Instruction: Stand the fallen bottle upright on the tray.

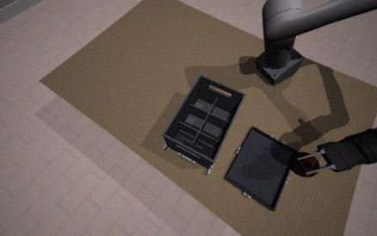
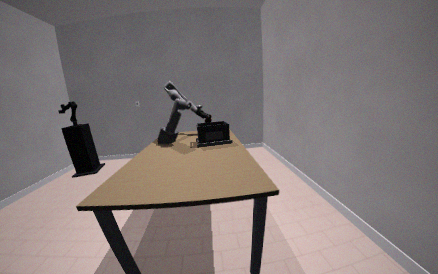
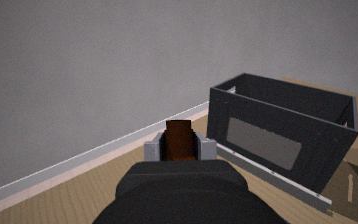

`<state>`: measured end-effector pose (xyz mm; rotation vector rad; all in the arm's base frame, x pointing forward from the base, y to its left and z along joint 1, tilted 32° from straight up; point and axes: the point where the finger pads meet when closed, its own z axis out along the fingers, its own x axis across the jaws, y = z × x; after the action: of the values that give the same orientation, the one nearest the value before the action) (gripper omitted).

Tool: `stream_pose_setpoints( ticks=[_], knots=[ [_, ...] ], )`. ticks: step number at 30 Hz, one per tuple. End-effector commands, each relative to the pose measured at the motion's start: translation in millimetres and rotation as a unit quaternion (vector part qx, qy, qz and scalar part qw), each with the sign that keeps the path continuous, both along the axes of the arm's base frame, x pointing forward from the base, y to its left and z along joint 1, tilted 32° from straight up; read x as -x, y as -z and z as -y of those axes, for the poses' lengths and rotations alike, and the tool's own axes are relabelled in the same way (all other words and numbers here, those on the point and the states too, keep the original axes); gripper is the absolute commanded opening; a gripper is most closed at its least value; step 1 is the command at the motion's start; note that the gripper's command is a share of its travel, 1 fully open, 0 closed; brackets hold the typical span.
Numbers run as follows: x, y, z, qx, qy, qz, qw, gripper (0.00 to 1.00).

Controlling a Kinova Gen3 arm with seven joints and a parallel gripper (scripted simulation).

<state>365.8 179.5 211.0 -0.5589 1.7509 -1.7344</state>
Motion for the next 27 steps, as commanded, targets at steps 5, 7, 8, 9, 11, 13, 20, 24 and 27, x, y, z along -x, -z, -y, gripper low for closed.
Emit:
stream_pose_setpoints(
  ticks=[5, 7, 8, 9, 11, 13, 20, 24, 27],
  knots=[
    [-0.2, -0.3, -0.3, 0.012, 0.002, 0.011, 1.000, 0.00],
    [-0.2, -0.3, -0.3, 0.017, 0.003, 0.016, 1.000, 0.00],
    [-0.2, -0.2, -0.3, 0.020, 0.003, 0.018, 1.000, 0.00],
    [-0.2, -0.2, -0.3, 0.022, 0.004, 0.020, 1.000, 0.00],
    [-0.2, -0.1, -0.4, 0.027, 0.005, 0.025, 0.999, 0.00],
    [-0.2, 0.0, -0.4, 0.033, 0.005, 0.030, 0.999, 0.00],
    [-0.1, 0.3, -0.5, 0.044, 0.007, 0.041, 0.998, 0.00],
    [0.0, 0.5, -0.5, 0.052, 0.008, 0.048, 0.997, 0.00],
    [0.0, 0.6, -0.5, 0.055, 0.009, 0.051, 0.997, 0.00]
  ],
)
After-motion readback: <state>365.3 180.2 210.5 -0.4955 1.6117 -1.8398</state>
